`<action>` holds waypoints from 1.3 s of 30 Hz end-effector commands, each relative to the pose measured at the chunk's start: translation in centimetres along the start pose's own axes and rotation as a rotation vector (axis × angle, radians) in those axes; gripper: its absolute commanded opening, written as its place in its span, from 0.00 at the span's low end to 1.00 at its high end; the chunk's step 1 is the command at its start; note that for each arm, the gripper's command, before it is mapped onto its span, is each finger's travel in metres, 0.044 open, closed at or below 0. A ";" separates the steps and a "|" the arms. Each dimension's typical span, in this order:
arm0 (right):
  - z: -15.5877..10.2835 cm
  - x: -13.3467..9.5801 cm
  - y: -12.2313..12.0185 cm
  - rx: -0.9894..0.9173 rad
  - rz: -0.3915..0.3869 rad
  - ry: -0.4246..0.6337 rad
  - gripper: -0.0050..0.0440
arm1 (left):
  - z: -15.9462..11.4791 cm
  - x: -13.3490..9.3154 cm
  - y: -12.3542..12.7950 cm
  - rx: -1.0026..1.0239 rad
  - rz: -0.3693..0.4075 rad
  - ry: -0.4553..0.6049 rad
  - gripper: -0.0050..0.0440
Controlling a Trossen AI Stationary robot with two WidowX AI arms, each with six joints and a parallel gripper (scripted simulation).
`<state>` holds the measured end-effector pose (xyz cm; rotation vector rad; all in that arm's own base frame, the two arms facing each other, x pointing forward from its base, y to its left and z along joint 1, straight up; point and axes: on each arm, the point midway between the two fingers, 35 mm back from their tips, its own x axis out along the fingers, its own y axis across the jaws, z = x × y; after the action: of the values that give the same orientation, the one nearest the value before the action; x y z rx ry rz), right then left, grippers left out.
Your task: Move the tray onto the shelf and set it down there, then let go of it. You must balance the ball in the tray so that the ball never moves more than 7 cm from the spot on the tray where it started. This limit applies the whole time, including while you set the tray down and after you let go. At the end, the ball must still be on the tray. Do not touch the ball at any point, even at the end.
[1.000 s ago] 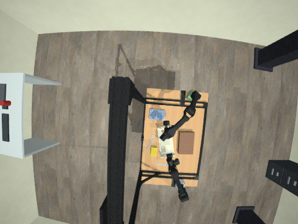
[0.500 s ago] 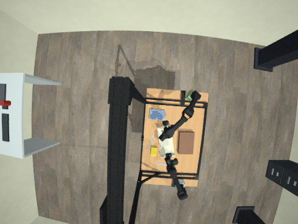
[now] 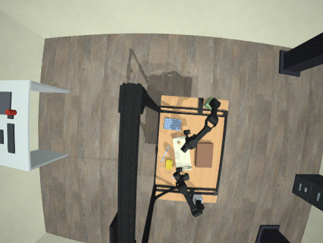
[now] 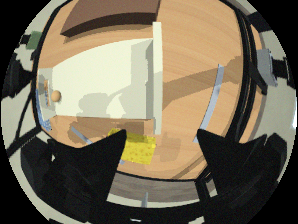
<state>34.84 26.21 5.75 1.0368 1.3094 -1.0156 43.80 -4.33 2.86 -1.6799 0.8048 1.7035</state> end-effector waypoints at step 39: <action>-0.2 6.5 0.5 0.008 -0.013 -0.004 0.92 | 0.6 5.5 -0.2 0.006 -0.005 0.011 0.92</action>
<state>35.66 26.70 0.66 1.0455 1.3057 -1.0129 43.79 -3.72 -1.52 -1.6999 0.7955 1.6777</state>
